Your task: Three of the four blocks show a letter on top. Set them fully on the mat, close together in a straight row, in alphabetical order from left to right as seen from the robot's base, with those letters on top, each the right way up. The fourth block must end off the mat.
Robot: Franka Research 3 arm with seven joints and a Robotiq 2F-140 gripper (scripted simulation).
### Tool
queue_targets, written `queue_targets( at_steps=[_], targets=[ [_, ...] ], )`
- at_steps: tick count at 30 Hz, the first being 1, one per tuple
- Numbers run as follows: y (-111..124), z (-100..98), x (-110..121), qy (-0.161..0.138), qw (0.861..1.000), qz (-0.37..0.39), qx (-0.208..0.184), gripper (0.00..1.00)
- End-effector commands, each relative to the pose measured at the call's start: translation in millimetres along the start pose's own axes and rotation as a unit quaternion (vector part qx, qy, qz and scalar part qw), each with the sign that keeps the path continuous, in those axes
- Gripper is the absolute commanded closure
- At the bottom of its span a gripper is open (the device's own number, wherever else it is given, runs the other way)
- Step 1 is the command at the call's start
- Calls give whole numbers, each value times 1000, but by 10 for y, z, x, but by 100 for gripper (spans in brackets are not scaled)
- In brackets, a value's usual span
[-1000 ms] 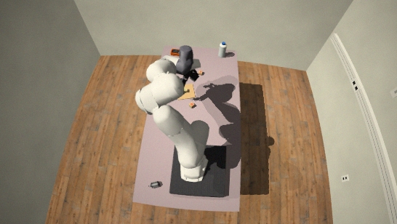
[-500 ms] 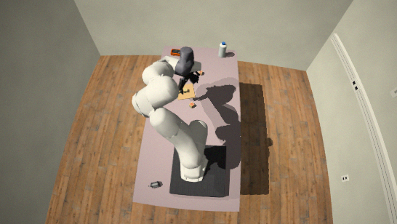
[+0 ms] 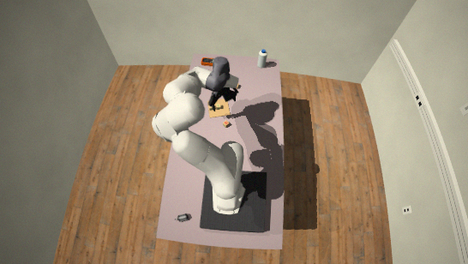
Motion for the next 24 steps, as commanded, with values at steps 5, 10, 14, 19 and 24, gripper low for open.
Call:
queue_targets(
  at_steps=[5,10,14,19,24],
  targets=[
    [-51,10,32,3,996,85,2,0],
    [-112,13,39,3,991,137,2,0],
    [-148,16,43,4,986,167,2,0],
    [-194,19,50,4,979,205,2,0],
    [-235,23,57,4,971,240,2,0]
  ],
)
Point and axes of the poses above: the point where the finger pads meet when closed, its own z axis out along the fingers, its own x axis across the jaws, y = z × x, the point moved 9 cm from there along -z, back along the fingers, and after that the axes turned 3 degrees about z, right-handed, at the moved point
